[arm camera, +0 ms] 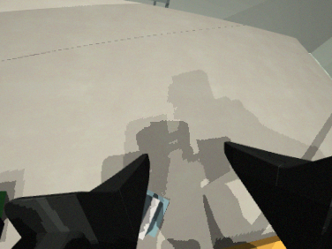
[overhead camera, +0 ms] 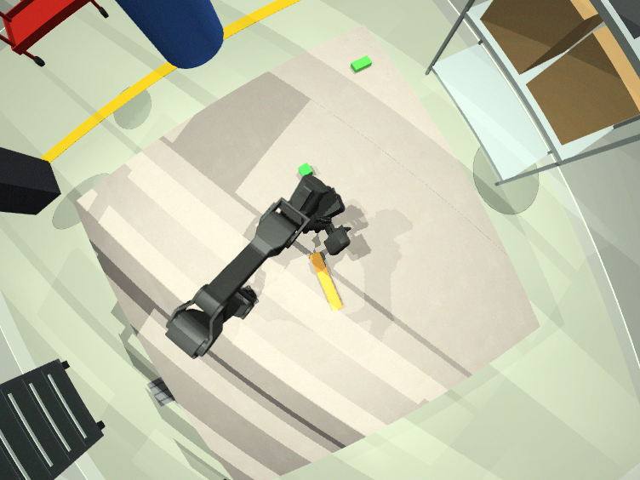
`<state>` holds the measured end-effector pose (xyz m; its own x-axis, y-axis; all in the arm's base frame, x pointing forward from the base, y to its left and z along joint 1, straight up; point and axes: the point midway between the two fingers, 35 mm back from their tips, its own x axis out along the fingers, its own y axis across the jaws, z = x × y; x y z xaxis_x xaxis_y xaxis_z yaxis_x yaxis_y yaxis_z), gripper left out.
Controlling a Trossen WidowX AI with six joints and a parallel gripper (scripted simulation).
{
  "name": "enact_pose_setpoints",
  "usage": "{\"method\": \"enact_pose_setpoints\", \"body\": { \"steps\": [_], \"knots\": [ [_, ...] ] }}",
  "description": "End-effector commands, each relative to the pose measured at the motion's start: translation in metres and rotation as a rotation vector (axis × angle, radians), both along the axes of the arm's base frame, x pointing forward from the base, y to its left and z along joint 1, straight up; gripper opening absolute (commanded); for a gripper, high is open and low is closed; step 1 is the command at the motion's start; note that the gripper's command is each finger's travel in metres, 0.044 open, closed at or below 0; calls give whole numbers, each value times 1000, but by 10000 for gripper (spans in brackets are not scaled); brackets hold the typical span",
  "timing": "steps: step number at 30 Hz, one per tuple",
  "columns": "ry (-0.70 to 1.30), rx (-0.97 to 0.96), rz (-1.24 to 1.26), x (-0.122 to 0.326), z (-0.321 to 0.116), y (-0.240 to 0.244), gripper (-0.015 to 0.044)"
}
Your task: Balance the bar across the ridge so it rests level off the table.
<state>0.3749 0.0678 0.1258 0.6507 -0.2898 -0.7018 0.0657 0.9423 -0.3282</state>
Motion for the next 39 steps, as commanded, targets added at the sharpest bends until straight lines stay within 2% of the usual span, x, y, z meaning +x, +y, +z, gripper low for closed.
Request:
{"method": "enact_pose_setpoints", "body": {
  "steps": [1,19,39],
  "knots": [
    [88,-69,71,-1,-2,-16,315],
    [424,-261,362,-21,-12,-80,315],
    [710,-320,756,-61,-16,-136,315]
  ]
}}
